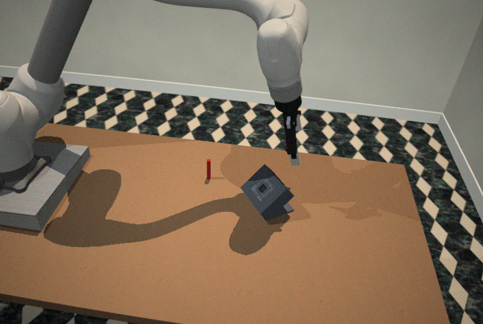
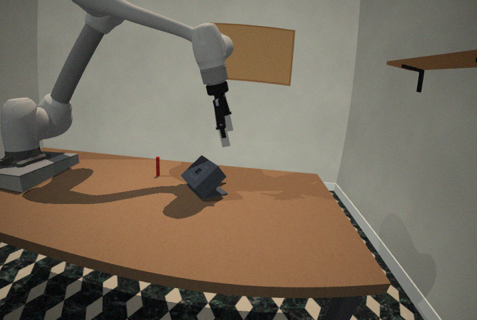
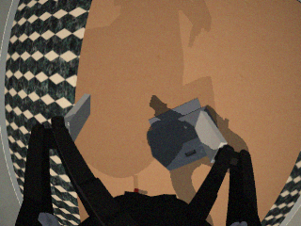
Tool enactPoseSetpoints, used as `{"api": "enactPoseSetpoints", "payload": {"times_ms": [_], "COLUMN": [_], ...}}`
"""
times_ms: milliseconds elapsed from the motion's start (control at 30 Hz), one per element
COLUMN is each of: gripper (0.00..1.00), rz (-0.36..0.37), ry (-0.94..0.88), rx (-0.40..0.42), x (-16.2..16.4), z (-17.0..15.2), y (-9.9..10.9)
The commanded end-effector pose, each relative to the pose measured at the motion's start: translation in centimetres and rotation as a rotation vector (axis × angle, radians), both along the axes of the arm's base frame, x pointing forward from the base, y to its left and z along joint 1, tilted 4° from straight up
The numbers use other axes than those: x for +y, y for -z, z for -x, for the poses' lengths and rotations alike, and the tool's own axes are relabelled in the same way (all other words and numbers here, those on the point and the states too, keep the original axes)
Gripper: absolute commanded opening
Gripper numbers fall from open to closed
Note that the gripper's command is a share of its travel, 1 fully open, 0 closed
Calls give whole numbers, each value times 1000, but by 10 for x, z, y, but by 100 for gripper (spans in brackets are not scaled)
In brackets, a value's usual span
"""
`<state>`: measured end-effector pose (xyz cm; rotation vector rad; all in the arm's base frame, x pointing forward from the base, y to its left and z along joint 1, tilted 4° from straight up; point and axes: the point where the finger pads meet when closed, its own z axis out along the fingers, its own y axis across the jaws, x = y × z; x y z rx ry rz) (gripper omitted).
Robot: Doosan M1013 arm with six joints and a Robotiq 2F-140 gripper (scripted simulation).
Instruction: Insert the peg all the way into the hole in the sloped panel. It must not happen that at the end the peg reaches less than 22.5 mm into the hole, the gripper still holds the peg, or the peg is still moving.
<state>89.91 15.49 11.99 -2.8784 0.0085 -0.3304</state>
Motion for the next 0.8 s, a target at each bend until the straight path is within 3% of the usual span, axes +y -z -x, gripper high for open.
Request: {"api": "enactPoseSetpoints", "payload": {"times_ms": [0, 267, 333, 533, 767], "gripper": [100, 100, 100, 100, 100], "rz": [35, 124, 124, 193, 201], "ry": [-31, -111, -111, -170, -177], "rx": [46, 154, 154, 228, 237], "x": [6, 10, 10, 5, 4], "z": [49, 175, 175, 268, 279], "y": [8, 26, 26, 38, 46]}}
